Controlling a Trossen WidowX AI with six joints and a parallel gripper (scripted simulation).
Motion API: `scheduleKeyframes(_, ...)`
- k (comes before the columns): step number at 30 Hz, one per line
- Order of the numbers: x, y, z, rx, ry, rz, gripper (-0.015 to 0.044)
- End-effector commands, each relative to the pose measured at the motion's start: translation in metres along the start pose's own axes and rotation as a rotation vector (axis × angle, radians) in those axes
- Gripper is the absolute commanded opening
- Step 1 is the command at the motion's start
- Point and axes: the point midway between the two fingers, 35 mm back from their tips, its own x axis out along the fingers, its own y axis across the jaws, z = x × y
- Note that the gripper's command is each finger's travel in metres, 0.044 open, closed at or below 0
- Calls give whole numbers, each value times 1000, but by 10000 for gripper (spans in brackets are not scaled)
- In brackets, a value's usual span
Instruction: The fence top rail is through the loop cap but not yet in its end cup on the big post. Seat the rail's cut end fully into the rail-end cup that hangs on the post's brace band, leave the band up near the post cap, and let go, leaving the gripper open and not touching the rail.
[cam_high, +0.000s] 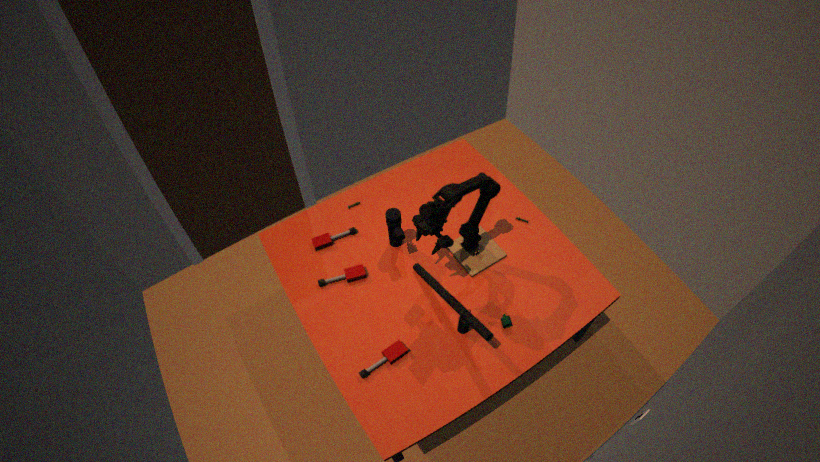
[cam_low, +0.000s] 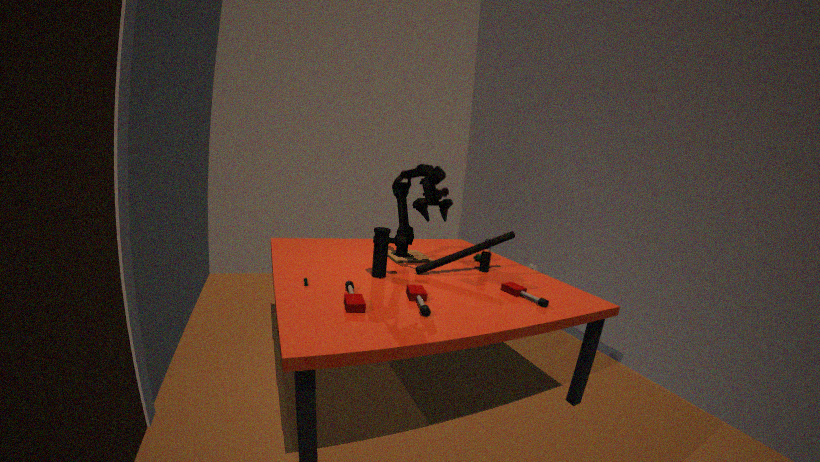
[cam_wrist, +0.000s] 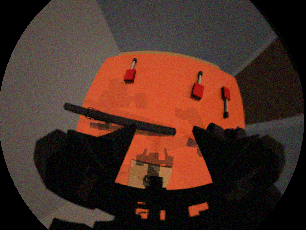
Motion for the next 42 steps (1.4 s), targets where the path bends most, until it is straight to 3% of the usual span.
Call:
scheduleKeyframes(1, 3, -9, 0, -65, 14, -20, 440)
scheduleKeyframes(19, 14, -148, -22, -1196, 168, -158, 440)
scheduleKeyframes(37, 14, -151, -23, -1222, 174, -158, 440)
scheduleKeyframes(42, 30, -152, -32, -1222, 173, -158, 440)
